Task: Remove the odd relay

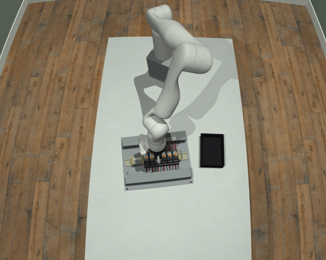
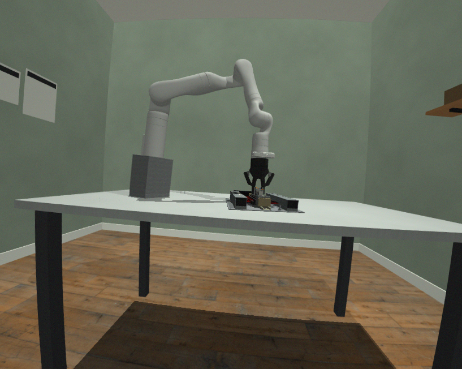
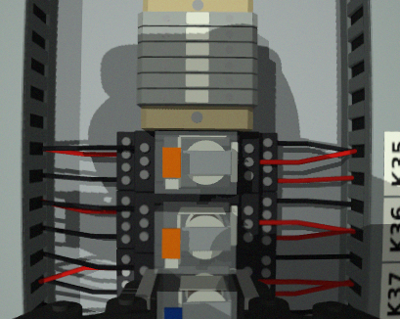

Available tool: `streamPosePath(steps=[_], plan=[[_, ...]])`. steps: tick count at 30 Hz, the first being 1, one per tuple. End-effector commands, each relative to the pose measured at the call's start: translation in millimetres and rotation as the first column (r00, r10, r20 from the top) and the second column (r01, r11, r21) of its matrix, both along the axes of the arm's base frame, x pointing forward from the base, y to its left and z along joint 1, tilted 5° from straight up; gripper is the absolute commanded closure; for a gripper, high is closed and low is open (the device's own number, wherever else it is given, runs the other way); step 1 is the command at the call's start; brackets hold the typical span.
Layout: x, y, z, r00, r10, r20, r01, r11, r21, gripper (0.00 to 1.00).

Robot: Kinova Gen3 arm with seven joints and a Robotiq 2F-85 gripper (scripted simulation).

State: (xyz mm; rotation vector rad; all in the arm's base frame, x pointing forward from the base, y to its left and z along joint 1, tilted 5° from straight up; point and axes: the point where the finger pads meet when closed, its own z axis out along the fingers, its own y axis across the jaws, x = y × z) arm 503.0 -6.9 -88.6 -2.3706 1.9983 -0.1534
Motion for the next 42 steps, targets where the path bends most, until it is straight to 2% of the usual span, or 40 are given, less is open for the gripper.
streamPosePath(steps=[1, 21, 42], plan=[[0.5, 0.1, 0.9, 1.0, 0.0, 0.008, 0.0, 1.0, 0.001, 1.0], [-0.2, -0.1, 1.0, 0.999, 0.002, 0.034, -0.002, 1.0, 0.006, 1.0], [0.7, 0.2, 1.2, 1.0, 0.0, 0.0, 0.0, 1.0, 0.0, 1.0]])
